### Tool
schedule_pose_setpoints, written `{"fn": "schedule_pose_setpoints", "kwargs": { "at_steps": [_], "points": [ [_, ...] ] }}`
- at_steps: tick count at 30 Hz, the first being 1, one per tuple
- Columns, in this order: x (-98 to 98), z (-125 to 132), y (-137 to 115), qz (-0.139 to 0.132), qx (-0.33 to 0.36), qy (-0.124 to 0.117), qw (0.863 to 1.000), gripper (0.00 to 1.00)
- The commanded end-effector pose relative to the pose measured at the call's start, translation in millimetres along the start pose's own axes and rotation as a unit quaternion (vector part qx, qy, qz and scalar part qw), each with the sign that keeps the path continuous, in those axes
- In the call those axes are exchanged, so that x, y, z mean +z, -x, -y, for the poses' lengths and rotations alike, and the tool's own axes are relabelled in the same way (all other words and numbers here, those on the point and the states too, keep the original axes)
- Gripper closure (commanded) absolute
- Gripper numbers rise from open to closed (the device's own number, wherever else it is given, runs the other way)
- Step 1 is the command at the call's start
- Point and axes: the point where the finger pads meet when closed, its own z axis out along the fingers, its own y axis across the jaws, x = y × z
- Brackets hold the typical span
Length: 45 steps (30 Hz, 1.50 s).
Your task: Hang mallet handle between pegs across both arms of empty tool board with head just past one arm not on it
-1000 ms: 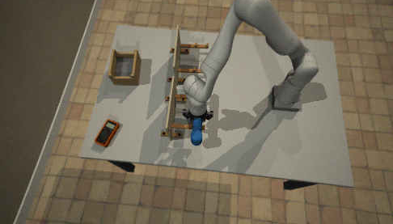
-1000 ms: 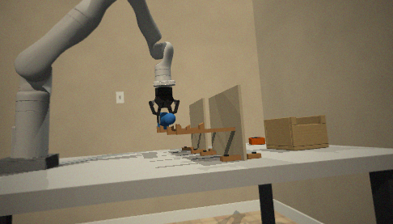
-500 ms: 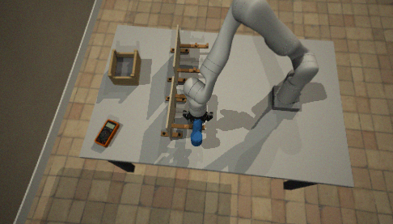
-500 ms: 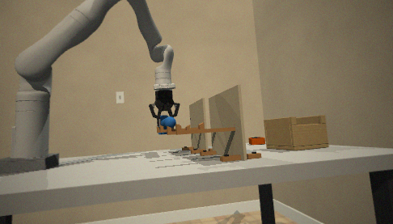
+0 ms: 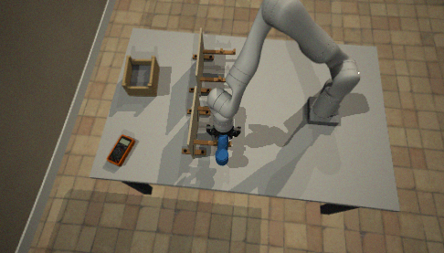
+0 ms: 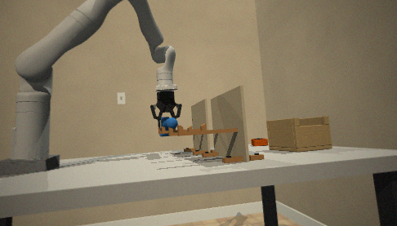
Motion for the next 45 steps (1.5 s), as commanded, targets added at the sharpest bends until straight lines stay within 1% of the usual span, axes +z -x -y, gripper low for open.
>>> {"fn": "schedule_pose_setpoints", "kwargs": {
  "at_steps": [1,33,36,37,40,42,45],
  "points": [
    [1.1,1.5,-0.2,-0.001,0.001,-0.003,1.000,0.00],
    [0.5,1.7,-0.1,0.000,0.001,-0.003,1.000,0.00],
    [-6.2,3.9,1.0,0.001,0.002,-0.005,1.000,0.00],
    [-9.9,1.3,-2.1,-0.004,0.002,-0.001,1.000,0.00],
    [-26.5,0.1,-1.9,-0.004,0.001,-0.001,1.000,0.00],
    [-26.5,0.1,-1.9,-0.004,0.001,-0.001,1.000,0.00],
    [-47.6,-0.4,-1.7,-0.004,0.001,-0.001,1.000,0.00]
  ]
}}
